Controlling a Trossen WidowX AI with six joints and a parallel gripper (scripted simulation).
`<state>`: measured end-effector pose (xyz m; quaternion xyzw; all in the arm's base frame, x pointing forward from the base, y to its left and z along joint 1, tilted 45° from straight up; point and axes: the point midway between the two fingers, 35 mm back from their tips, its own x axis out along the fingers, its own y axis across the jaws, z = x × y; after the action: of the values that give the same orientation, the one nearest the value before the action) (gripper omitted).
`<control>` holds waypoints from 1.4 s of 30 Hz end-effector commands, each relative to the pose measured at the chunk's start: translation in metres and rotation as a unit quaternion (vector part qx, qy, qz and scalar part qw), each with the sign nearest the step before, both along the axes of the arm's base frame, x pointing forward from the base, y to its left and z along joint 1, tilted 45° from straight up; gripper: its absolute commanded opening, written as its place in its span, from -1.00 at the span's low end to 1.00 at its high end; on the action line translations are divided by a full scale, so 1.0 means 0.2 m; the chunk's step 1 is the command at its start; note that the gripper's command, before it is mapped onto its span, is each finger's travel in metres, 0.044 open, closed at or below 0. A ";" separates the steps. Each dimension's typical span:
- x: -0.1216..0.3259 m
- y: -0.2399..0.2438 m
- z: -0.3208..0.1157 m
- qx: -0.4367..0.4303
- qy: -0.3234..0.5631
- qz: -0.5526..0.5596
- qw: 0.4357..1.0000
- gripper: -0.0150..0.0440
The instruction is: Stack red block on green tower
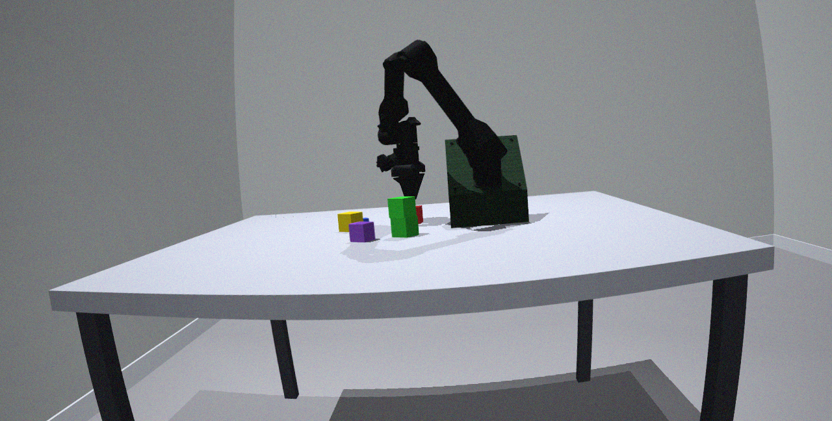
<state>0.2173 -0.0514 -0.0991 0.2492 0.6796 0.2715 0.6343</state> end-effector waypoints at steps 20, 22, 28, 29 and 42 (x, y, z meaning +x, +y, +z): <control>-0.02 0.14 -0.13 0.004 0.003 -0.001 1.000 1.00; -0.02 0.15 -0.15 0.004 0.003 -0.001 1.000 1.00; -0.03 0.19 -0.18 0.005 0.003 -0.001 1.000 1.00; -0.03 0.19 -0.18 0.005 0.003 -0.001 1.000 1.00; -0.03 0.19 -0.18 0.005 0.003 -0.001 1.000 1.00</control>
<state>0.2111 -0.0142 -0.1351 0.2513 0.6806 0.2740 0.6313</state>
